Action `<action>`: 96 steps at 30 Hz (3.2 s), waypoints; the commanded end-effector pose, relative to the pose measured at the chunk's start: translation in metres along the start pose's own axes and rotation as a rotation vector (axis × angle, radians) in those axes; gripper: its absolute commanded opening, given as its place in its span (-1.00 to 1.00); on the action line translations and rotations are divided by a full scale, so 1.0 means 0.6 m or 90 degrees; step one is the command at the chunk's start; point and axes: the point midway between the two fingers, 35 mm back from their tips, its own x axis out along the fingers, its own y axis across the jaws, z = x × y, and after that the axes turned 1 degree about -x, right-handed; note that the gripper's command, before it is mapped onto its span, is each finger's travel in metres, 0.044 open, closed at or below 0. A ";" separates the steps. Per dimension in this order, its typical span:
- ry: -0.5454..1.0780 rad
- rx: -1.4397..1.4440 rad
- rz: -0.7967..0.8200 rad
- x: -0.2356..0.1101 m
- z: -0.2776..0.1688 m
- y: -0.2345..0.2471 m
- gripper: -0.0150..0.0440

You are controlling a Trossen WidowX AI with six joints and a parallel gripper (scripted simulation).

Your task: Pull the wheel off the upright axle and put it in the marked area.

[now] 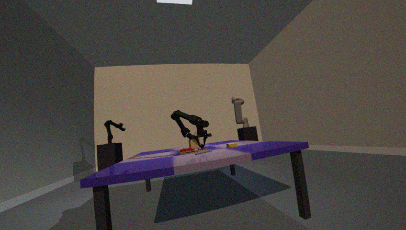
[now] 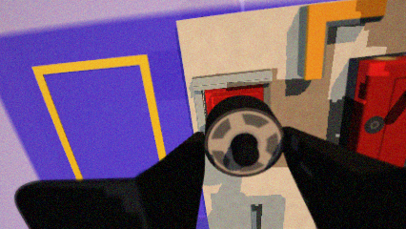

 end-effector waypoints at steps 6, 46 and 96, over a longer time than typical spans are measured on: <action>-0.003 0.000 0.001 -0.010 0.000 0.002 -0.49; -0.006 -0.002 0.001 -0.032 0.000 0.002 -0.49; -0.008 -0.003 0.001 -0.092 -0.002 0.000 -0.49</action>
